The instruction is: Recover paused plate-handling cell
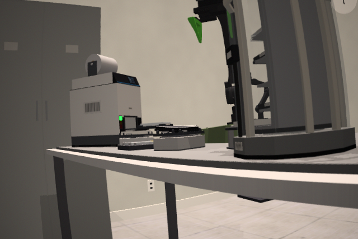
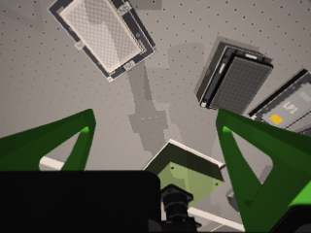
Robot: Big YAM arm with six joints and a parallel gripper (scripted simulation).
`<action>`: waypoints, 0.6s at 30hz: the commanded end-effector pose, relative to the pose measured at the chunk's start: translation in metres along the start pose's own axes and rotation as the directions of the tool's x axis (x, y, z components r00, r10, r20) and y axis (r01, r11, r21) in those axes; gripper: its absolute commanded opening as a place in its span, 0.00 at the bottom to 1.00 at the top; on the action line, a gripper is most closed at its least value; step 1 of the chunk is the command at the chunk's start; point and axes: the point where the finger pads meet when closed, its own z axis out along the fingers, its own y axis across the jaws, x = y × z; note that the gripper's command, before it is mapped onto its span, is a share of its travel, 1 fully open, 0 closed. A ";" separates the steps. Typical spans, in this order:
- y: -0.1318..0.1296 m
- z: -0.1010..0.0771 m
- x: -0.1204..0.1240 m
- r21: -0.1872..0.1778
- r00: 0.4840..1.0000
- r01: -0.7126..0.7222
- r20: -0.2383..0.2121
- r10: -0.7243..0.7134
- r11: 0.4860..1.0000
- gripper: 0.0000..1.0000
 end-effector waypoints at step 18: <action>-0.063 -0.006 0.017 0.002 1.000 0.012 0.023 -0.013 1.000 1.00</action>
